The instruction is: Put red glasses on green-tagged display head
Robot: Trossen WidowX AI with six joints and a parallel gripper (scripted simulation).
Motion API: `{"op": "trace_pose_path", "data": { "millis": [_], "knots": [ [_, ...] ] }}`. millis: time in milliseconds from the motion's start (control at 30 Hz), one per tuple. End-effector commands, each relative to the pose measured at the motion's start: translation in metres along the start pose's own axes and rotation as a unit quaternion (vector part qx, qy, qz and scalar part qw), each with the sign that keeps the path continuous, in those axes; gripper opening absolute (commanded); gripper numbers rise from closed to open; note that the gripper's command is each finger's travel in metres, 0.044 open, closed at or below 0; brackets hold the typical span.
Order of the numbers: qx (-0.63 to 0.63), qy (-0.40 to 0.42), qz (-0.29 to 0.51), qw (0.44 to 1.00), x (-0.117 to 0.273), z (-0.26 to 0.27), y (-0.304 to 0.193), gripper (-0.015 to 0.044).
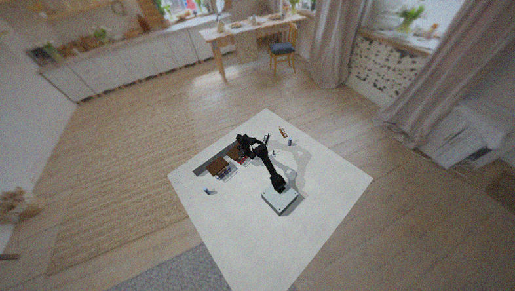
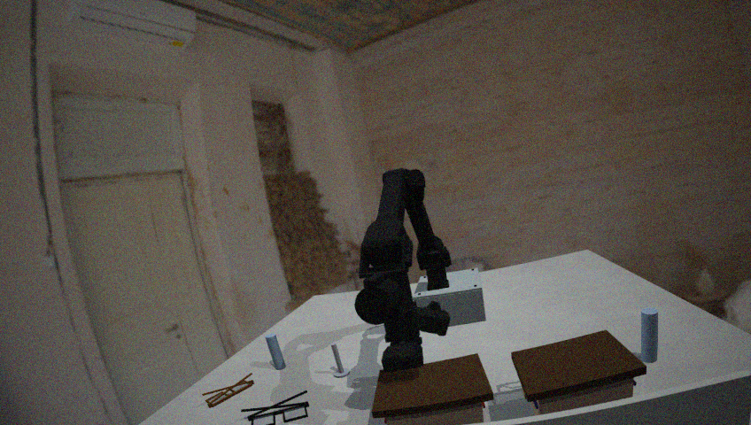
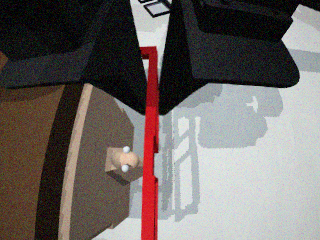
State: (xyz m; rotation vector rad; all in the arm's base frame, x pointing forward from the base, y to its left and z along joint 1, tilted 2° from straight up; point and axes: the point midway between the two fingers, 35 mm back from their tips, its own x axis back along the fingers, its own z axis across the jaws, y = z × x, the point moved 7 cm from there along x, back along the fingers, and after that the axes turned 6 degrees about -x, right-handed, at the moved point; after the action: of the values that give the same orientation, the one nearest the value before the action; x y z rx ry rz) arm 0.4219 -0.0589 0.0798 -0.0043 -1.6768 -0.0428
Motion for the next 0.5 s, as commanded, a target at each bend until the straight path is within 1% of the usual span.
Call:
{"op": "trace_pose_path", "data": {
  "millis": [0, 300, 467],
  "knots": [
    [0.0, 0.0, 0.0, 1.0, 0.0, 0.0, 0.0, 0.0105],
    [0.0, 0.001, 0.0, 1.0, 0.002, 0.0, 0.0, 0.0108],
    [-0.002, 0.02, 0.005, 1.0, 0.032, -0.003, 0.001, 0.0108]
  ]
}}
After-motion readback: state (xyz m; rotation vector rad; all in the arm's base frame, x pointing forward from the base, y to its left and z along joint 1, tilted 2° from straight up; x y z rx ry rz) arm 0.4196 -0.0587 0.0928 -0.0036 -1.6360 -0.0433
